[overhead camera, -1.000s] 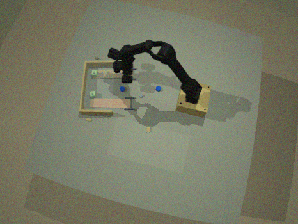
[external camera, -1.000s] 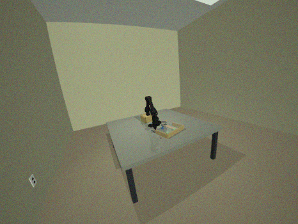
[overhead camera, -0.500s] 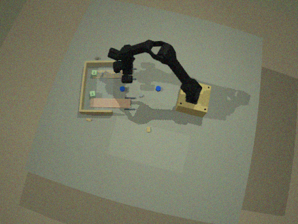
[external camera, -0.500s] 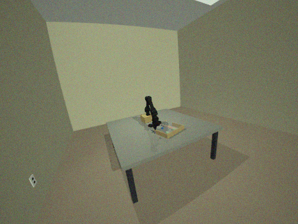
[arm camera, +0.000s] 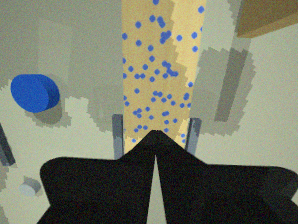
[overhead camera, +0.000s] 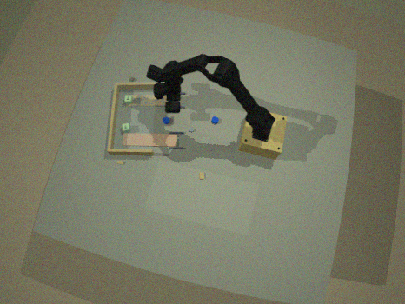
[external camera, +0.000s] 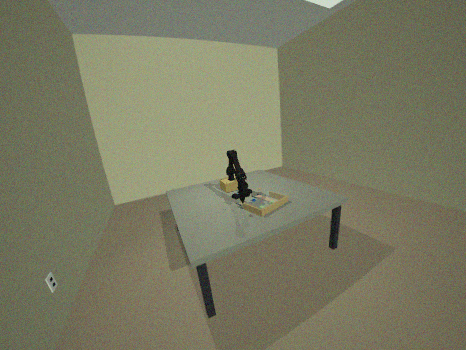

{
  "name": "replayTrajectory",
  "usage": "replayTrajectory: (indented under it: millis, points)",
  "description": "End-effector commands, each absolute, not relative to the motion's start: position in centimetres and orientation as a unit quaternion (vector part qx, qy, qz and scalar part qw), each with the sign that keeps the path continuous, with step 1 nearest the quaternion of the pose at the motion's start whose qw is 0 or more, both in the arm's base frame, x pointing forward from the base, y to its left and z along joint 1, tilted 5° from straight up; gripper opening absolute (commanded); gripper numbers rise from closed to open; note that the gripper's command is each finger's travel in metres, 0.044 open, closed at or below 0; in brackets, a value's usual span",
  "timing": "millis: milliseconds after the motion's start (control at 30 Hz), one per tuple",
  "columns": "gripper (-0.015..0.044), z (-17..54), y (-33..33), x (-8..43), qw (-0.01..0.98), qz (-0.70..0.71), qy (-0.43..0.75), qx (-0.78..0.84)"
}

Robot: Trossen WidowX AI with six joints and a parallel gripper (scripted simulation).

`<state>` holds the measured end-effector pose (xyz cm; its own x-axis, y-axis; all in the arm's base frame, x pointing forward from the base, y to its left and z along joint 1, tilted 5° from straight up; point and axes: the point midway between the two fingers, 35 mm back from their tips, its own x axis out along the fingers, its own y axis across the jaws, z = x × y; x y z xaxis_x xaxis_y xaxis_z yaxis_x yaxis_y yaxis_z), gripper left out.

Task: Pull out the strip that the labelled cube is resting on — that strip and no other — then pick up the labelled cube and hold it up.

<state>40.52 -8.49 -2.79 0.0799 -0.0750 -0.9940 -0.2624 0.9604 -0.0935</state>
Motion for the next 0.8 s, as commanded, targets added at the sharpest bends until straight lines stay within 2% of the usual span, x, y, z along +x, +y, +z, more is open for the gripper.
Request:
replayTrajectory:
  millis: [0, 767]
  points:
    - [0.0, -3.0, -8.5, 40.5, 0.725, 0.067, 0.674, -0.126]
    - [0.0, -3.4, -9.5, 37.2, 0.724, 0.067, 0.675, -0.126]
